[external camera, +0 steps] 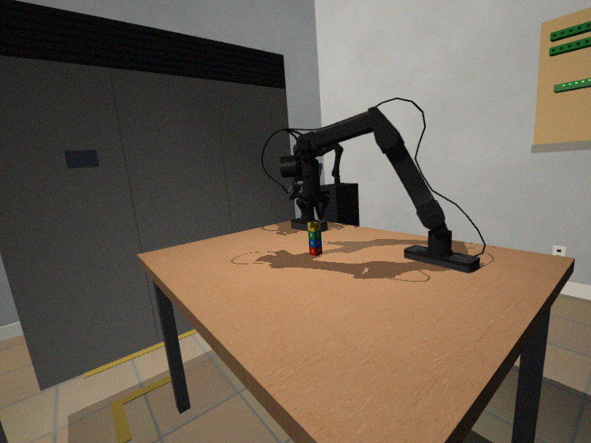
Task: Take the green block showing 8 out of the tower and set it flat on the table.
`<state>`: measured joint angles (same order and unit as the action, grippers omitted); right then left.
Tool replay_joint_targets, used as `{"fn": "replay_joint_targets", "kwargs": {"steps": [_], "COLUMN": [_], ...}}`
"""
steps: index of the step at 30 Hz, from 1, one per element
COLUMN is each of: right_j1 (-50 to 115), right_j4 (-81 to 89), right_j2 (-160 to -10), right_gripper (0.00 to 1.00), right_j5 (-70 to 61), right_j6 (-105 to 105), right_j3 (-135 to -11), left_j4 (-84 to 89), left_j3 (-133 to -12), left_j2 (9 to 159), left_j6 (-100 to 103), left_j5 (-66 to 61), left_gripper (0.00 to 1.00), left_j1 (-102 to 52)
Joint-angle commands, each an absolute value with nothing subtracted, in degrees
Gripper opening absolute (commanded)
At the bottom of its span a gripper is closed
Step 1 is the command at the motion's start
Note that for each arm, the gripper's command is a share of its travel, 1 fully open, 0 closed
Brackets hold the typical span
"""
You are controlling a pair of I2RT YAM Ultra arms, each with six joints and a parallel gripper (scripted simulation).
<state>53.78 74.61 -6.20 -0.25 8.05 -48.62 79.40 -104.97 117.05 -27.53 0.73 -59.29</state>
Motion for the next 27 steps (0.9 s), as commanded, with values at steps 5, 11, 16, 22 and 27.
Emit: {"fn": "replay_joint_targets", "kwargs": {"steps": [5,11,16,22,27], "right_j1": [54.2,54.2,54.2,54.2,54.2], "right_j4": [74.9,74.9,74.9,74.9,74.9], "right_j2": [-6.2,-6.2,-6.2,-6.2,-6.2], "right_gripper": [1.00,1.00,1.00,1.00,1.00], "right_j5": [-0.2,-0.2,-0.2,-0.2,-0.2], "right_j6": [7.6,7.6,7.6,7.6,7.6], "right_j3": [-48.6,-48.6,-48.6,-48.6,-48.6], "left_j4": [77.8,76.4,75.1,73.1,72.1], "left_j3": [-106.1,-105.0,-103.2,-101.3,-100.3], "left_j2": [117.6,117.5,117.6,117.6,117.7], "left_j6": [-26.6,-26.3,-26.6,-26.6,-26.6], "left_j5": [0.0,0.0,0.0,0.0,0.0], "left_gripper": [0.55,0.55,0.55,0.55,0.55], "left_j1": [-60.6,-60.9,-60.7,-60.7,-60.7]}}
